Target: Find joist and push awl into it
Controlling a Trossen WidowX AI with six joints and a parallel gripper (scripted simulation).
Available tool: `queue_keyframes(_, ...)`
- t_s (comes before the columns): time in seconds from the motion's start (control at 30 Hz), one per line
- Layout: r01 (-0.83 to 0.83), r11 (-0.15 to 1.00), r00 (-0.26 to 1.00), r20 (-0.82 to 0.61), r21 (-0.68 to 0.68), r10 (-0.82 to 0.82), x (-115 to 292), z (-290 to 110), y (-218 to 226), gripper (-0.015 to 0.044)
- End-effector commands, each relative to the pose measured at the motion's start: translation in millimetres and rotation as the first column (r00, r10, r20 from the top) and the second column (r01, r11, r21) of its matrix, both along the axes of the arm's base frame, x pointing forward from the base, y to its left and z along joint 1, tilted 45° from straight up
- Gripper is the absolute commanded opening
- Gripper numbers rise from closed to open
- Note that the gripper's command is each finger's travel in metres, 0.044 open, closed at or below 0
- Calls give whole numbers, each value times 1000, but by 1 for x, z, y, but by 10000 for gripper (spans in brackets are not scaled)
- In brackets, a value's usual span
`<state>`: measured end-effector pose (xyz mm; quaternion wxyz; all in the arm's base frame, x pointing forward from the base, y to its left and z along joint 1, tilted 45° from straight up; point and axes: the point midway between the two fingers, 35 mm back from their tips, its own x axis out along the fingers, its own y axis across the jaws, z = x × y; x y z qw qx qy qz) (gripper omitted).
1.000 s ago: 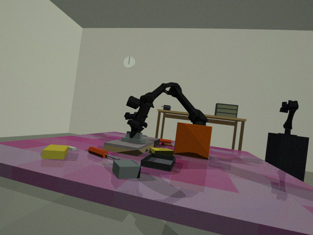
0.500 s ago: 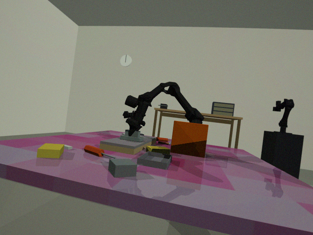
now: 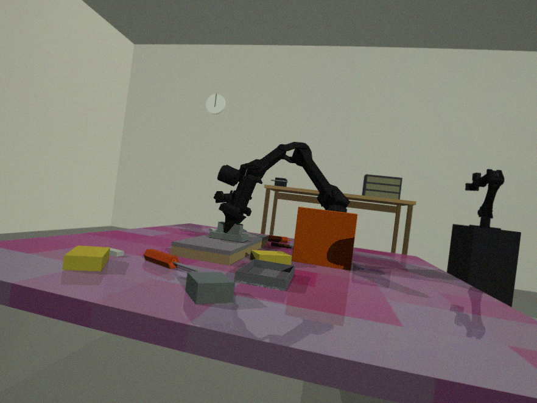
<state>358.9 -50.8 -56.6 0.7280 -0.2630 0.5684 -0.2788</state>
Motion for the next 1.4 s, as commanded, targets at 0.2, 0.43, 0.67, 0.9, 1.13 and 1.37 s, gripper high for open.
queue_keyframes(0.2,1,1000,1000,-2,-7,-1,-3,14,-15,0)
queue_keyframes(0.43,1,1000,1000,-2,-8,-1,-5,24,-25,0)
queue_keyframes(0.67,1,1000,1000,-3,-8,-1,-6,35,-36,0)
queue_keyframes(0.9,1,1000,1000,-3,-9,-1,-8,45,-46,0)
queue_keyframes(1.13,1,1000,1000,-3,-10,-1,-9,55,-57,0)
queue_keyframes(1.37,1,1000,1000,-3,-10,-1,-11,66,-67,0)
